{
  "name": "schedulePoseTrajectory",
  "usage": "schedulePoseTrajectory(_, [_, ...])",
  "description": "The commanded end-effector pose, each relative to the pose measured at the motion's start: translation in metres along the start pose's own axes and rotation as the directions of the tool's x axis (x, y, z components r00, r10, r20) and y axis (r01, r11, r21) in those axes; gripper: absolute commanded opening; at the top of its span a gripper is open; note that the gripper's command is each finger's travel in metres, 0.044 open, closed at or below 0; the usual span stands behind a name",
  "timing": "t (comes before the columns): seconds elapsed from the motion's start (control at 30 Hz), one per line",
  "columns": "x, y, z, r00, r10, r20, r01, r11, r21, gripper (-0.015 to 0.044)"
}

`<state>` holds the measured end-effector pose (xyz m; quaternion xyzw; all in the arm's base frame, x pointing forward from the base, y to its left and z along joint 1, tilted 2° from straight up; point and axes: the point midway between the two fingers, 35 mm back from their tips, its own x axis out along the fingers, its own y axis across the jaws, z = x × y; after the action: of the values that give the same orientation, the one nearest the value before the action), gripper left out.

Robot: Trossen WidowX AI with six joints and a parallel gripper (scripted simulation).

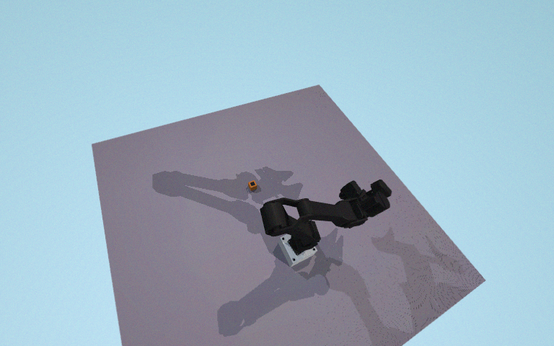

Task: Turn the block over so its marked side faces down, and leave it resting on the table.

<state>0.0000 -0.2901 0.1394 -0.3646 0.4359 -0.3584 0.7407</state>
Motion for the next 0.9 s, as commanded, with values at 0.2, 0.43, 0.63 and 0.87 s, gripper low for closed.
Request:
schedulePoseTrajectory(0.2, [0.035, 0.017, 0.049, 0.975, 0.202, 0.088, -0.213, 0.966, 0.149, 0.0440])
schedulePoseTrajectory(0.43, [0.057, 0.056, 0.128, 0.865, 0.470, 0.178, -0.502, 0.818, 0.281, 0.0440])
schedulePoseTrajectory(0.63, [0.054, 0.100, 0.195, 0.720, 0.671, 0.174, -0.685, 0.649, 0.332, 0.0440])
schedulePoseTrajectory(0.87, [0.022, 0.160, 0.264, 0.542, 0.837, 0.069, -0.795, 0.485, 0.363, 0.0440])
